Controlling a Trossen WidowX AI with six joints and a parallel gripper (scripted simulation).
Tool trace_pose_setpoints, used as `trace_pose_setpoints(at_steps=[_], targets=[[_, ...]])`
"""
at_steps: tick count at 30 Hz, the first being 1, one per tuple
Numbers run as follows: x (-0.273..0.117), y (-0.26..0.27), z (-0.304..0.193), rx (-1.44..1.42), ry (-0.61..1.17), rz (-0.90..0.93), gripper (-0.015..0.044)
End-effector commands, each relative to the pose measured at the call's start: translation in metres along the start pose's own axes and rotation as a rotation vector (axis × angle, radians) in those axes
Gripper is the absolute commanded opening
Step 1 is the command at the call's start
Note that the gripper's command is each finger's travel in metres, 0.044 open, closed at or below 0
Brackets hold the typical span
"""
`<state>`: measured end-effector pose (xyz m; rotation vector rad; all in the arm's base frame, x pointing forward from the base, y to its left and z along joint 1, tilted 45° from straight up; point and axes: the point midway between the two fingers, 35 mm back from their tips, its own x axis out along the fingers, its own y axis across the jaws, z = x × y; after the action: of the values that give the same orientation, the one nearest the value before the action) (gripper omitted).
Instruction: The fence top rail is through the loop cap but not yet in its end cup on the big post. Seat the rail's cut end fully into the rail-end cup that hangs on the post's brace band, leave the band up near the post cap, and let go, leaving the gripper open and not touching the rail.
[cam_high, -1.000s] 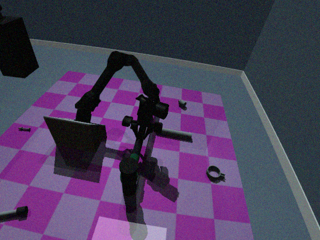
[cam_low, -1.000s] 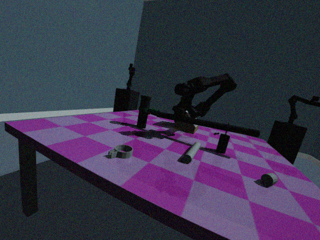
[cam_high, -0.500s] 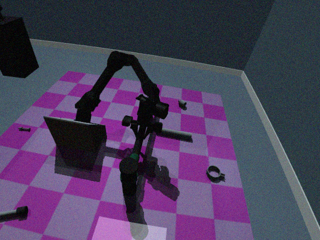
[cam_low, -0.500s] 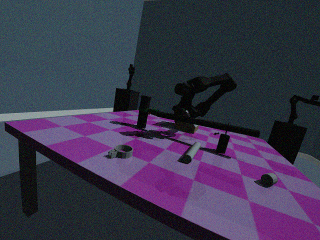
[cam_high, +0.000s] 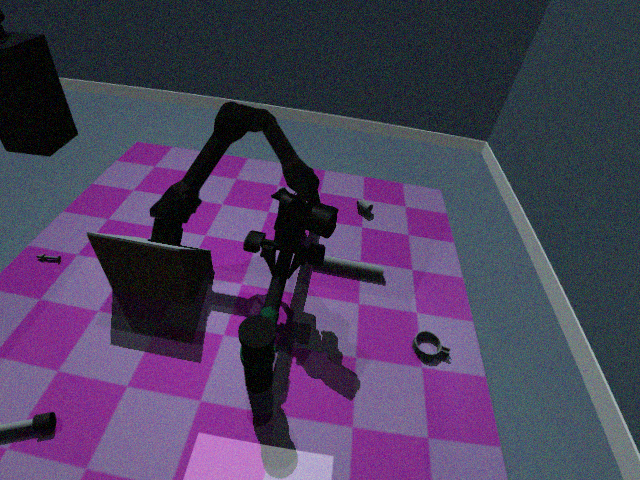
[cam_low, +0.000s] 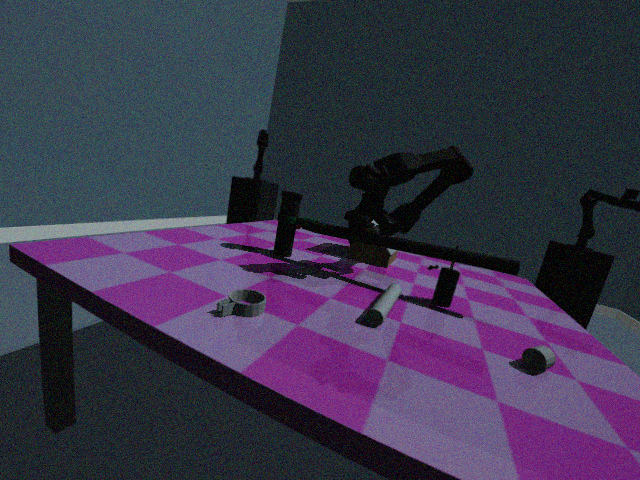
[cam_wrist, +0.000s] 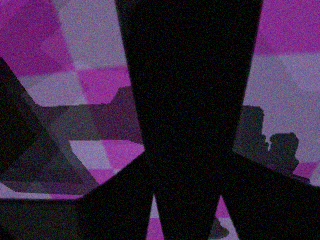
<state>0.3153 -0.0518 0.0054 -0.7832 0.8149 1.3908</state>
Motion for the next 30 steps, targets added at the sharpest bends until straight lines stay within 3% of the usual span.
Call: trace_pose_setpoints(at_steps=[1, 30], targets=[[-0.0039, -0.0002, -0.0057, 0.001, 0.013, -0.008, 0.0], [-0.0019, 0.0001, -0.0024, 0.0, 0.002, -0.001, 0.0]])
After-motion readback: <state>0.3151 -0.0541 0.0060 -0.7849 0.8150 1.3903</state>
